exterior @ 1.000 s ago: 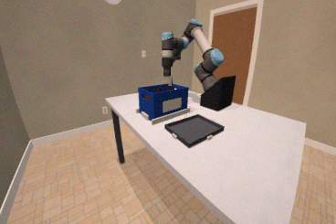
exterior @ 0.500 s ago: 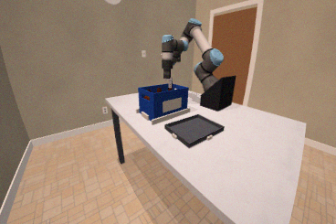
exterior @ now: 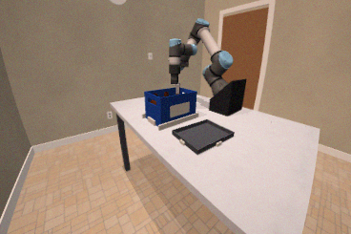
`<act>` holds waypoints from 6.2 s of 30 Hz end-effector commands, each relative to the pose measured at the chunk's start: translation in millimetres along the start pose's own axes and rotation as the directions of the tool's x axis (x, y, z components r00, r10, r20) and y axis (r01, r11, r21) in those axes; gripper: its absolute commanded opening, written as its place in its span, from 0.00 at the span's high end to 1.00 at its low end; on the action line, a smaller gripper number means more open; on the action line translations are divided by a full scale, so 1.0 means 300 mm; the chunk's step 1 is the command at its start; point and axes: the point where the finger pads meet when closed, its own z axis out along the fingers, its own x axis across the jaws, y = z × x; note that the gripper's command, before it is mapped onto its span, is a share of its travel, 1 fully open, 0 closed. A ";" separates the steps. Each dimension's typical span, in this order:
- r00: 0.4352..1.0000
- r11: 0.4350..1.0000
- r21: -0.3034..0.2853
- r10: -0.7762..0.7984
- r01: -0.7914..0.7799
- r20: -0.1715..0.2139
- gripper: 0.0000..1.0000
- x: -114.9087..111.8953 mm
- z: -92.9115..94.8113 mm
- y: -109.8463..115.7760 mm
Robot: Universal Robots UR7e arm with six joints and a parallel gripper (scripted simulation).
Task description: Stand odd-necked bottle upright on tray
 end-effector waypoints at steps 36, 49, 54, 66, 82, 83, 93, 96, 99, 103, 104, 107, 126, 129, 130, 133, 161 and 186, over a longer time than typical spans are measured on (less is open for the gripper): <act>1.000 1.000 -0.001 -0.001 0.001 -0.002 0.00 0.001 0.017 -0.002; 1.000 1.000 -0.001 -0.001 0.001 -0.002 1.00 0.001 0.017 -0.002; 1.000 1.000 -0.001 -0.001 0.001 -0.002 1.00 0.001 0.017 -0.002; 1.000 1.000 -0.001 -0.001 0.001 -0.002 1.00 0.001 0.017 -0.002; 1.000 1.000 -0.001 -0.001 0.001 -0.002 1.00 0.001 0.017 -0.002; 1.000 1.000 -0.001 -0.001 0.001 -0.002 1.00 0.001 0.017 -0.002; 1.000 1.000 -0.001 -0.001 0.001 -0.002 1.00 0.001 0.017 -0.002; 1.000 1.000 -0.001 -0.001 0.001 -0.002 1.00 0.001 0.017 -0.002; 1.000 1.000 -0.001 -0.001 0.001 -0.002 1.00 0.001 0.017 -0.002; 1.000 1.000 -0.001 -0.001 0.001 -0.002 1.00 0.001 0.017 -0.002; 1.000 1.000 -0.001 -0.001 0.001 -0.002 1.00 0.001 0.017 -0.002; 1.000 1.000 -0.001 -0.001 0.001 -0.002 1.00 0.001 0.017 -0.002; 1.000 1.000 -0.001 -0.001 0.001 -0.002 0.00 0.001 0.017 -0.002; 1.000 1.000 -0.001 -0.001 0.001 -0.002 0.00 0.001 0.017 -0.002; 1.000 1.000 -0.001 -0.001 0.001 -0.002 0.00 0.001 0.017 -0.002; 1.000 1.000 -0.001 -0.001 0.001 -0.002 0.00 0.001 0.017 -0.002; 1.000 1.000 -0.006 0.003 -0.003 -0.005 0.00 0.002 -0.015 0.007; 1.000 1.000 -0.006 0.003 -0.003 -0.006 0.00 0.001 -0.224 0.006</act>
